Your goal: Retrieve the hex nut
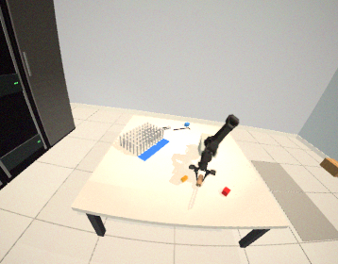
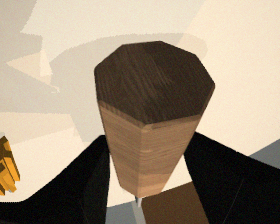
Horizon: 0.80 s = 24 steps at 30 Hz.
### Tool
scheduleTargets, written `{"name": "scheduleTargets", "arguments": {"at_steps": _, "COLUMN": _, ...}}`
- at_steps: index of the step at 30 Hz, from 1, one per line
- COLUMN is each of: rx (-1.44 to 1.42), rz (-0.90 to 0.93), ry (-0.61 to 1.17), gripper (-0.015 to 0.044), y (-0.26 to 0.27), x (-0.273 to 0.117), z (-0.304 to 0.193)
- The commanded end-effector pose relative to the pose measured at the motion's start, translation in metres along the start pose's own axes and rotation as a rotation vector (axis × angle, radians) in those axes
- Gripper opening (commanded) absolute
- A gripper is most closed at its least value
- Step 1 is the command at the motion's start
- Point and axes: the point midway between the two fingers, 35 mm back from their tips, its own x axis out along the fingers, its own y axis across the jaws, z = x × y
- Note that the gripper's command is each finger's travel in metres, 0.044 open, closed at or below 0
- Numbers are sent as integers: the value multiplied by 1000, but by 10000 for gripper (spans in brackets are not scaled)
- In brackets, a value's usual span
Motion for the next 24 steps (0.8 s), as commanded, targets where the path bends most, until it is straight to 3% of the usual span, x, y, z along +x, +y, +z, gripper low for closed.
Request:
{"name": "scheduleTargets", "arguments": {"at_steps": 1, "rx": 5, "rz": 3, "ry": -1, "gripper": 0, "y": 0, "x": 2, "z": 3}}
{"name": "scheduleTargets", "arguments": {"at_steps": 7, "rx": 5, "rz": 2, "ry": -1, "gripper": 0, "y": -1, "x": 5, "z": 6}}
{"name": "scheduleTargets", "arguments": {"at_steps": 24, "rx": 1, "rz": -1, "ry": 0, "gripper": 440, "y": -1, "x": 3, "z": 3}}
